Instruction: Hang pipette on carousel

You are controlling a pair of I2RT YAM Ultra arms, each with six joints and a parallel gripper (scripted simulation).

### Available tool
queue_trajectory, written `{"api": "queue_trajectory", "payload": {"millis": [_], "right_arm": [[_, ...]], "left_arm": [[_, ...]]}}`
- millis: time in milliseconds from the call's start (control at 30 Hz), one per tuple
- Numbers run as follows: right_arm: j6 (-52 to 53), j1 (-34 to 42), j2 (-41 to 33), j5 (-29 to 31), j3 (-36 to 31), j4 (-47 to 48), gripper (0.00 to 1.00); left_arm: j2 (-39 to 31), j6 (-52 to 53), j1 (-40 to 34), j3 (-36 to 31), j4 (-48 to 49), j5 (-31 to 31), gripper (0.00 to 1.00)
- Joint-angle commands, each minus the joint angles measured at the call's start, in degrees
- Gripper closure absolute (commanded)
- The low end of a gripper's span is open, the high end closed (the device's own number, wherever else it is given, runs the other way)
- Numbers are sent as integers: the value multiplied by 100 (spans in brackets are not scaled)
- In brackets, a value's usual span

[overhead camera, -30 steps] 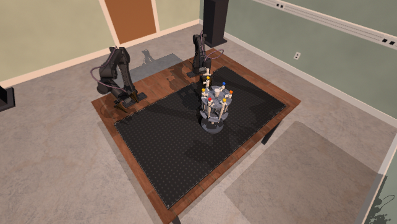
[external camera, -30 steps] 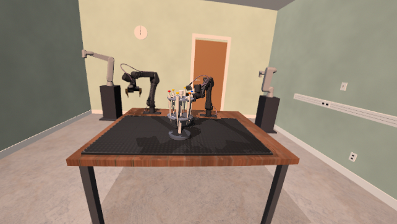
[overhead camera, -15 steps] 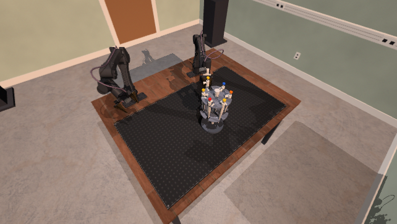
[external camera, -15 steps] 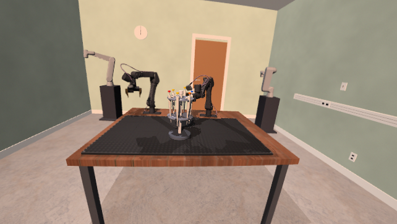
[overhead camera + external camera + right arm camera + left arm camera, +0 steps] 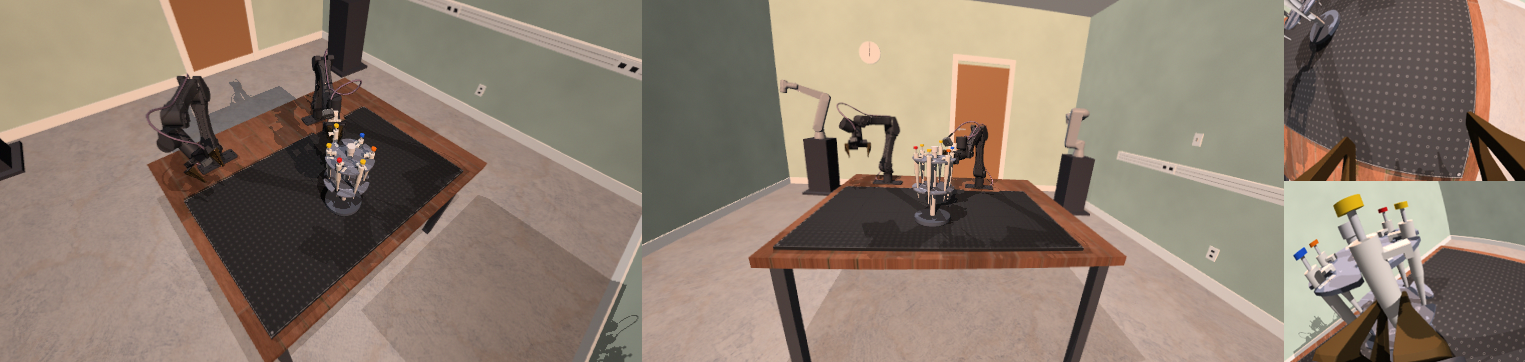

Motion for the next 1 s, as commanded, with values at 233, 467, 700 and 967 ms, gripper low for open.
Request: {"api": "queue_trajectory", "payload": {"millis": [233,467,700,967], "right_arm": [[-39,-47,34,-108,95,60,0],[-39,-47,34,-108,95,60,0],[-39,-47,34,-108,95,60,0],[-39,-47,34,-108,95,60,0]], "left_arm": [[-129,-38,114,160,138,92,88],[-134,-39,94,161,138,93,88],[-134,-40,94,161,139,88,88],[-134,-40,94,161,139,88,88]]}}
